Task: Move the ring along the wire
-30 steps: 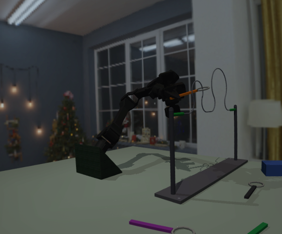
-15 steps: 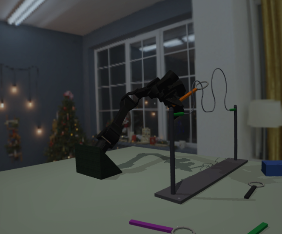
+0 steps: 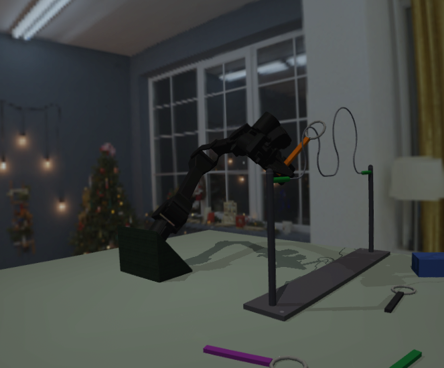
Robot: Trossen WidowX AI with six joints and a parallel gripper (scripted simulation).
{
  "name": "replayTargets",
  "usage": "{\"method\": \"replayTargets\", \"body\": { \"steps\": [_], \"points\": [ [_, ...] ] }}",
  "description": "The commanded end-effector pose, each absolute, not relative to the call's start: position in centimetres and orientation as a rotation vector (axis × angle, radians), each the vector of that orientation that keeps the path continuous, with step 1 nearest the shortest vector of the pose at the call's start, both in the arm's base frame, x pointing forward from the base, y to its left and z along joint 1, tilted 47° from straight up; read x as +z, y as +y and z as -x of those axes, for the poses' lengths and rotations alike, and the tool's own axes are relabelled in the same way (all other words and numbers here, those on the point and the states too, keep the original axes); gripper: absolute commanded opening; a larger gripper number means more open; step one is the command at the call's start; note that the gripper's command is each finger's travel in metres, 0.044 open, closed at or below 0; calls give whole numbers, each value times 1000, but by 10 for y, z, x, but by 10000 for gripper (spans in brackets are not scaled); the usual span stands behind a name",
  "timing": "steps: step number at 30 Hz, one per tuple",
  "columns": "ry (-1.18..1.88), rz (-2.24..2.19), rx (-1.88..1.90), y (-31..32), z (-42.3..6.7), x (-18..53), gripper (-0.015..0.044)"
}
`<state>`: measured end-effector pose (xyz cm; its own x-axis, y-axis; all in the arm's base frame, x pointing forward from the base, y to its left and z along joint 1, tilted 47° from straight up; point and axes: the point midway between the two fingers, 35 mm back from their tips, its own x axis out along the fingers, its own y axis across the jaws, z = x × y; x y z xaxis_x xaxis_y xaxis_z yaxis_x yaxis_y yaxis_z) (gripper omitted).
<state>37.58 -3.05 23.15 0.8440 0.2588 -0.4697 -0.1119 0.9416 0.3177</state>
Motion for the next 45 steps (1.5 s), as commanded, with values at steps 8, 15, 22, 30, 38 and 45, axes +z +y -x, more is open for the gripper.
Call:
{"method": "replayTargets", "body": {
  "steps": [8, 15, 22, 30, 38, 45],
  "points": [
    [509, -554, 260, -12, -376, 238, -150],
    [490, -719, 297, -2, -376, 245, -150],
    [469, -885, 333, 6, -376, 254, -150],
    [441, -1074, 373, 14, -376, 265, -150],
    [409, -1262, 412, 20, -377, 278, -150],
    [378, -1427, 445, 23, -377, 290, -150]
  ]
}}
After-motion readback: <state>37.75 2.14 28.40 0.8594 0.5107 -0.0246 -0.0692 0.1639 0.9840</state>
